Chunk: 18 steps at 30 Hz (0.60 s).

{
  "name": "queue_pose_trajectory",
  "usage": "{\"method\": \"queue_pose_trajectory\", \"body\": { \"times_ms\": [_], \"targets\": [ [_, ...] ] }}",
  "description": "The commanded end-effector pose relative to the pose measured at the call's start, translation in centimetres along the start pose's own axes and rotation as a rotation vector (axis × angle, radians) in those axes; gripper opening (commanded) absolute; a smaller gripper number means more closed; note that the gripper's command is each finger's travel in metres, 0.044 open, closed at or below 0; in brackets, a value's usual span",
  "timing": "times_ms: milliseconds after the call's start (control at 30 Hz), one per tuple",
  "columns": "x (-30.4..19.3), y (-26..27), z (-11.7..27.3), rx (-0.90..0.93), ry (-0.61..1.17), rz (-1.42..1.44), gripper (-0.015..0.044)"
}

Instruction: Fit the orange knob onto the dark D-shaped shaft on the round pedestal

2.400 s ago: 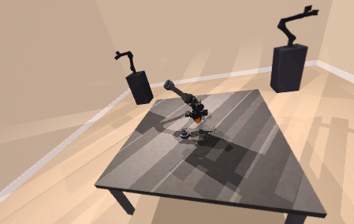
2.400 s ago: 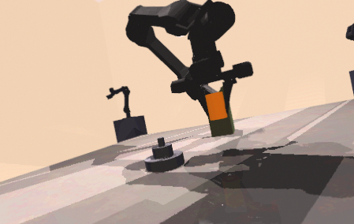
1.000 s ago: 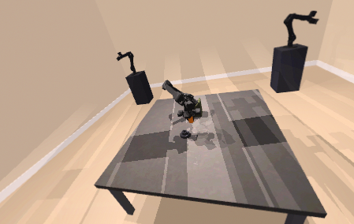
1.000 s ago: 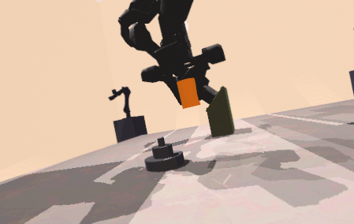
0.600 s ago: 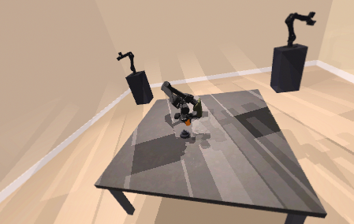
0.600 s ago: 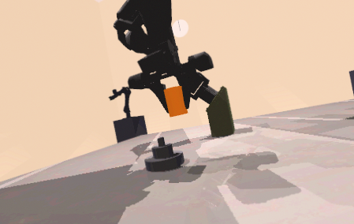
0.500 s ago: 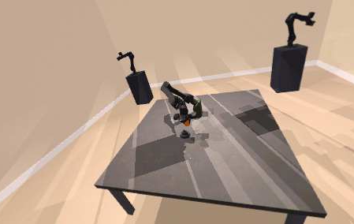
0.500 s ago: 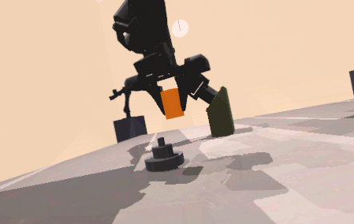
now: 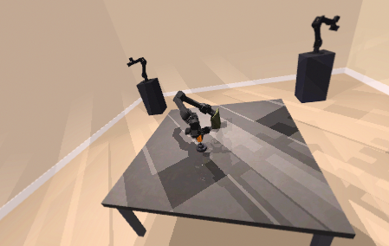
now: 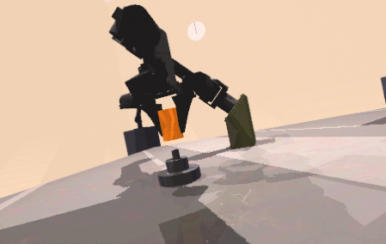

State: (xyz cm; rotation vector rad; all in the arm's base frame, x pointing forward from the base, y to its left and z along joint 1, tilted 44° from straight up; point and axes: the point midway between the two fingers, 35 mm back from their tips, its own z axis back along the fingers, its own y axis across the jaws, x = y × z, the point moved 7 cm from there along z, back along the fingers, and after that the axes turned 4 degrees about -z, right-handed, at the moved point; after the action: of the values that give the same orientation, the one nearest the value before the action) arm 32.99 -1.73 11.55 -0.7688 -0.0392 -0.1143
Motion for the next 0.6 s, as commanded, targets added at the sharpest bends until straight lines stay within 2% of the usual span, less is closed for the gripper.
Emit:
{"method": "queue_pose_trajectory", "body": {
  "times_ms": [0,233,567],
  "targets": [
    [0.2,-0.1,-0.1,-0.001,-0.014,0.001,0.0000],
    [0.2,-0.2,-2.1,-0.003,-0.014,0.001,0.0000],
    [0.4,-0.1,-1.7,-0.002,-0.014,-0.006,0.0000]
  ]
}}
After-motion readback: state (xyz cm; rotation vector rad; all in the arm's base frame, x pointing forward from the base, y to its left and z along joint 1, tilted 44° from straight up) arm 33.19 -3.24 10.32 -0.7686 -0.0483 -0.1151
